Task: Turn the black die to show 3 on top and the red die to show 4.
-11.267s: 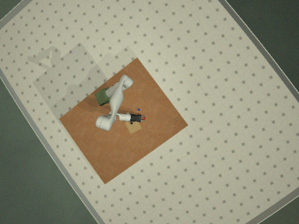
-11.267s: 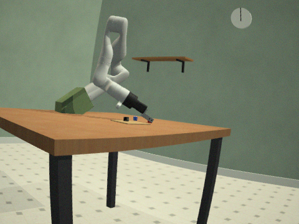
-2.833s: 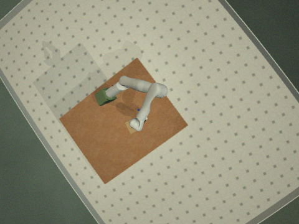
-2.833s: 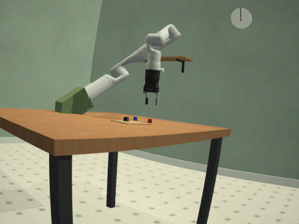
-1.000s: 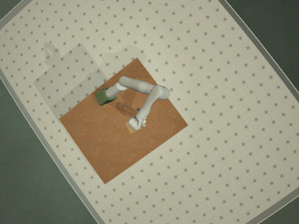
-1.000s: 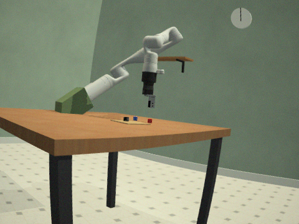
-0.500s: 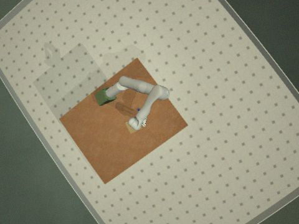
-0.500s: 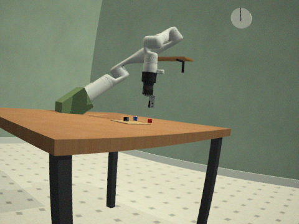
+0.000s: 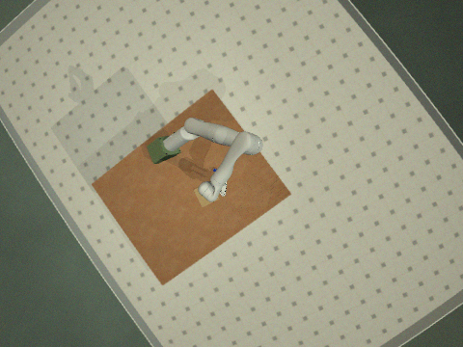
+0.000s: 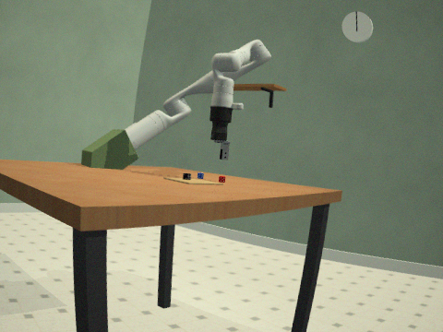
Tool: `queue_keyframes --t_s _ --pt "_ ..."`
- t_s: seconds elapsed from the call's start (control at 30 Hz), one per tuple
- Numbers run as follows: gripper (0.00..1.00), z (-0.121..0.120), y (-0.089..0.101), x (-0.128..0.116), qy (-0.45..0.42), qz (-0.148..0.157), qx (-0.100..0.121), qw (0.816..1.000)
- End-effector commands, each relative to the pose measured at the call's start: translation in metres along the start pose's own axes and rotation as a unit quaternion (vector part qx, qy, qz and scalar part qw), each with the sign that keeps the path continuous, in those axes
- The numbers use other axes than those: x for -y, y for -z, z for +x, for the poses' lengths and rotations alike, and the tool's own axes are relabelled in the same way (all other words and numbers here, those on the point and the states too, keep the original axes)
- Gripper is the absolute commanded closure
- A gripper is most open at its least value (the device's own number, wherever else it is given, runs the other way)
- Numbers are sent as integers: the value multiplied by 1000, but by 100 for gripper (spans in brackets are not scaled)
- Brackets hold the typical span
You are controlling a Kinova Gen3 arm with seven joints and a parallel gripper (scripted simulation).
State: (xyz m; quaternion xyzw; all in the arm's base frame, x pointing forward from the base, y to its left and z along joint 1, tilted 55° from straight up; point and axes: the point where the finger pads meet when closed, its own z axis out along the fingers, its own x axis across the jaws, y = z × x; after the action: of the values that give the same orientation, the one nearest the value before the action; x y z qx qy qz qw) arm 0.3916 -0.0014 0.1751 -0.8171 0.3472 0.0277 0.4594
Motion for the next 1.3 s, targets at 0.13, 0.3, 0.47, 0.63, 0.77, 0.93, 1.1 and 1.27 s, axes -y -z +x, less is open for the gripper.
queue_keyframes --t_s 0.13,0.3,0.47,0.63,0.77,0.93,1.1,1.27 --pt "30 0 1 0 0 0 -1 1000" --pt "30 0 1 0 0 0 -1 1000" --pt "30 0 1 0 0 0 -1 1000" --pt "30 0 0 0 0 0 -1 1000" --pt "30 0 -1 0 0 0 -1 1000" --pt "30 0 -5 0 0 0 -1 1000" --pt "30 0 -8 0 0 0 -1 1000" --pt "30 1 -15 0 0 0 -1 1000"
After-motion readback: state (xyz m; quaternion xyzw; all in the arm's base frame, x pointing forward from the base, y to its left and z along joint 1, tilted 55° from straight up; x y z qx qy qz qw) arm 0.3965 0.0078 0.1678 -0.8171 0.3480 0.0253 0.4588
